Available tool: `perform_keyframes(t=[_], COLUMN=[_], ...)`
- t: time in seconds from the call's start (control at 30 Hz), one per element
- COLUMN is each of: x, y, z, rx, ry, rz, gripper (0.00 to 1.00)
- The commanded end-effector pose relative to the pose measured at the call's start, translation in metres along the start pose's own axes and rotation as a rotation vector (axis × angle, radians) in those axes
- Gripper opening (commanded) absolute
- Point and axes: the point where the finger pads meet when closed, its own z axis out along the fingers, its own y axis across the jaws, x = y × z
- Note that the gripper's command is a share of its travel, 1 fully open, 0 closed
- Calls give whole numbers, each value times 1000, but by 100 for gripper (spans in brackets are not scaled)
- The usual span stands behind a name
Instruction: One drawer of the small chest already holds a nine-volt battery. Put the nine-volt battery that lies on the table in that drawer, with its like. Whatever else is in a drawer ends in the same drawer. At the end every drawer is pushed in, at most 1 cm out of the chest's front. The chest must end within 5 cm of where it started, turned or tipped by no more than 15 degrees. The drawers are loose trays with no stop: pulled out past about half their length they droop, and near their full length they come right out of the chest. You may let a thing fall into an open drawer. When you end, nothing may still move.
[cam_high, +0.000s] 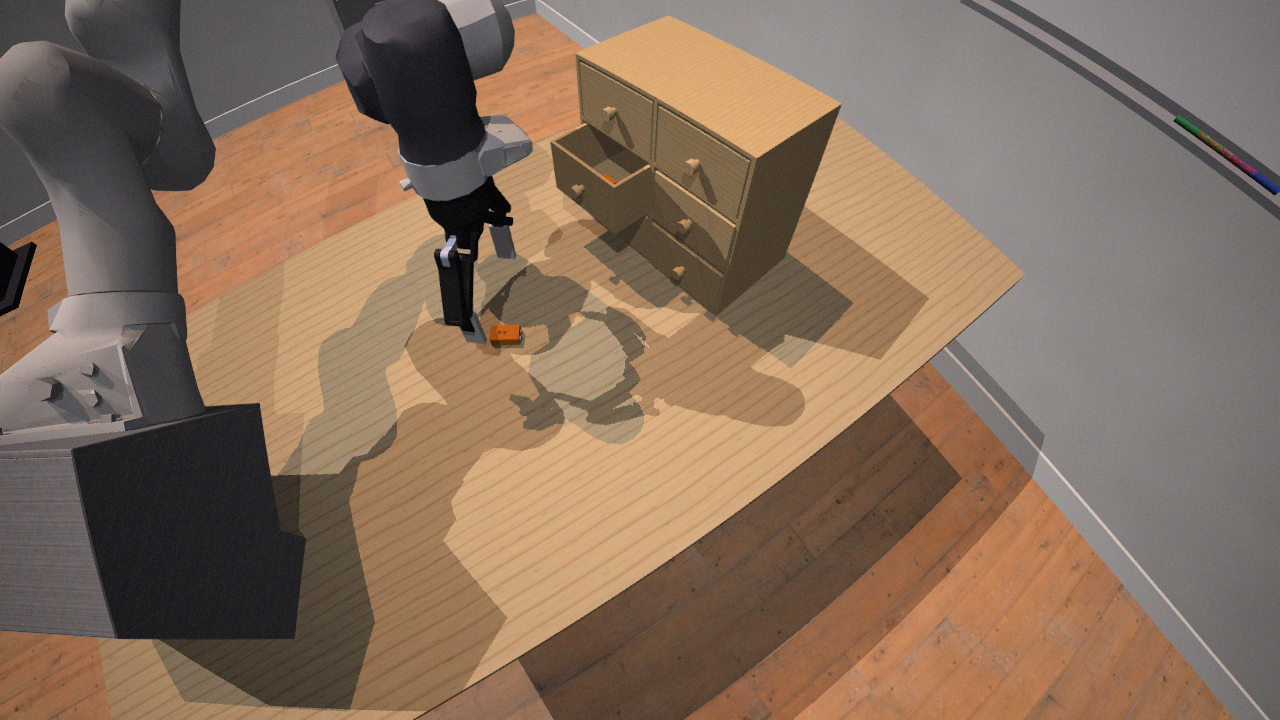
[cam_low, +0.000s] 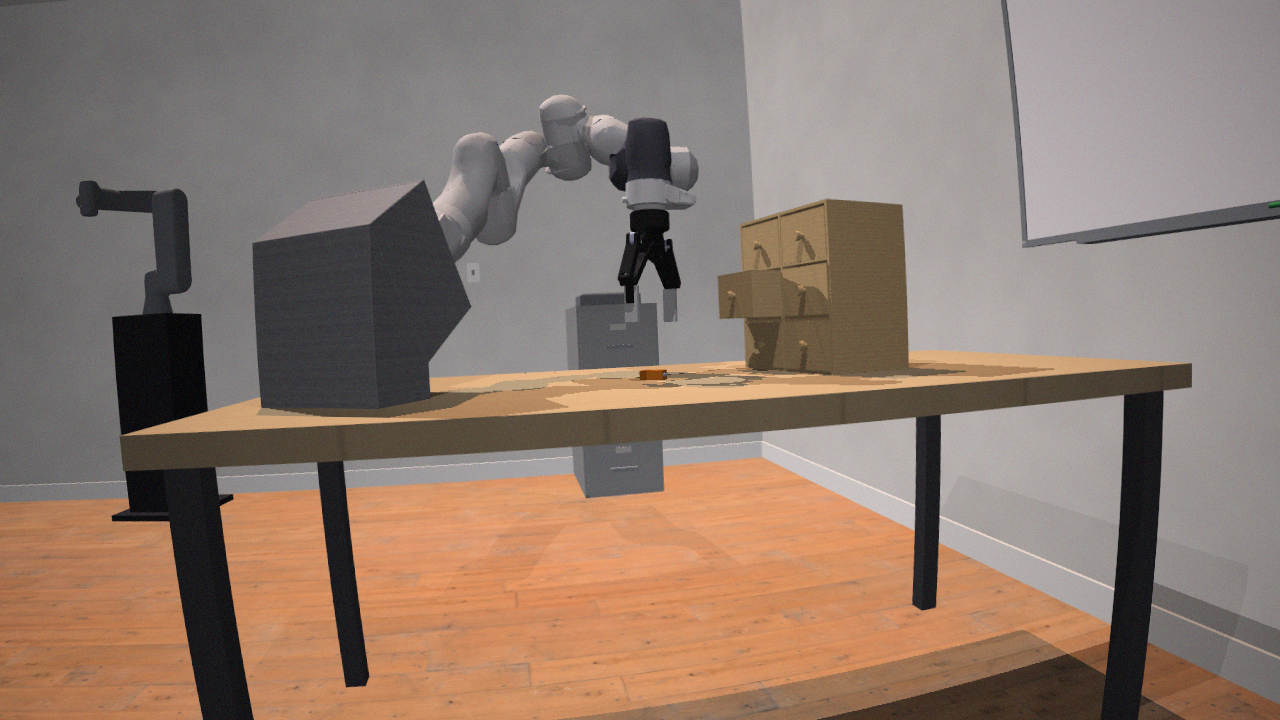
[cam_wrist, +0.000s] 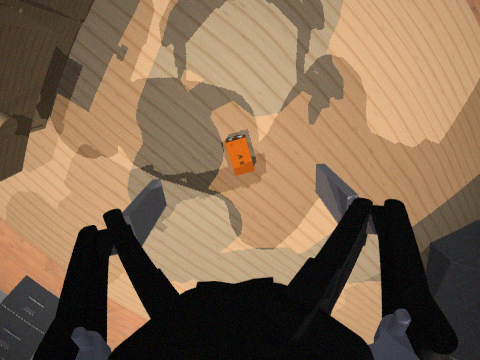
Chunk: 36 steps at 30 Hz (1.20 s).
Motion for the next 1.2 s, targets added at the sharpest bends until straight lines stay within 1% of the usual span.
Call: perform_keyframes(t=[0.0,0.43,0.83,0.93,1.03,1.07,1.1,1.17], x=[1,0,0,0,0,0,0,0], y=[1,3,3,3,3,3,3,3], z=[4,8,8,8,8,8,8,8], rx=[14,14,14,14,15,15,15,15], ry=[11,11,11,11,10,10,9,9], rz=[-147,-179,-171,-108,37,37,106,106], gripper=[100,100,100,100,100,100,100,100])
